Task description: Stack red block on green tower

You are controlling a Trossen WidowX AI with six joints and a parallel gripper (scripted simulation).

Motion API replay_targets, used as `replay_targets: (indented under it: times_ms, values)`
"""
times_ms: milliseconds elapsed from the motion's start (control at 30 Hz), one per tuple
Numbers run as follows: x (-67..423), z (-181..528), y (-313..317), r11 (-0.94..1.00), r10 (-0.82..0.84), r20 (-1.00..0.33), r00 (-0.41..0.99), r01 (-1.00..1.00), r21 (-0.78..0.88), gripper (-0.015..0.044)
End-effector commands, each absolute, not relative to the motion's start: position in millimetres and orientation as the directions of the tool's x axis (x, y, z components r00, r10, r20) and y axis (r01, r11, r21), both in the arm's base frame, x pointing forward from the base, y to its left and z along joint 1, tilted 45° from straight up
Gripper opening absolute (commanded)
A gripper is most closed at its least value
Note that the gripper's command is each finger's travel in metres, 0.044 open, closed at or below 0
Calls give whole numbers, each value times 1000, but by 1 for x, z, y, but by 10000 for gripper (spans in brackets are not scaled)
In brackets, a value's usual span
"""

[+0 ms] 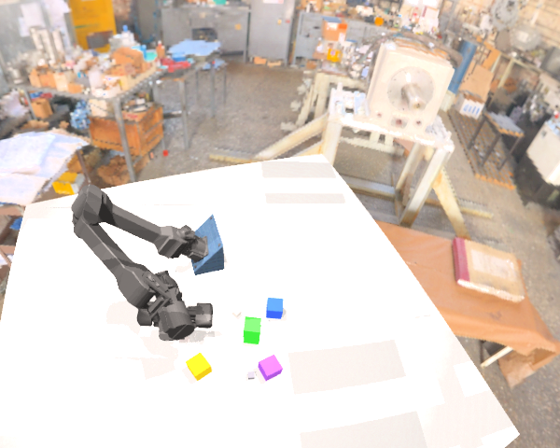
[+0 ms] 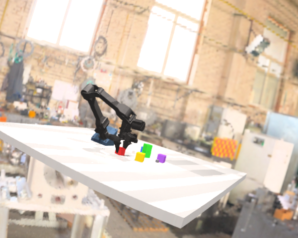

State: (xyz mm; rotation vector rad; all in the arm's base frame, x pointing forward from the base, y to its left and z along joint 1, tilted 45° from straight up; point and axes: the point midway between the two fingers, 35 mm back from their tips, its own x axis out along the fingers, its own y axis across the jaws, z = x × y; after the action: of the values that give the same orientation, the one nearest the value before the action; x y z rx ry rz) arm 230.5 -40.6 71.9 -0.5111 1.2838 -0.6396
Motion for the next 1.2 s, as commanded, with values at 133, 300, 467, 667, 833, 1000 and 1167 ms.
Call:
replay_targets:
  times_ms: [133,300,467,667,833,1000,1167]
  values:
    - [229,74,-38,724,-690,-708,153,147,-674,32]
    - [227,88,-24,724,-690,-708,152,144,-675,0]
    - [224,103,-9,723,-691,-707,151,143,-676,0]
    - [220,120,8,723,-690,-708,150,142,-676,0]
    - [217,135,23,724,-690,-708,150,141,-675,0]
    - [214,149,37,724,-690,-708,149,141,-675,0]
    - [213,154,42,724,-690,-708,149,141,-676,0]
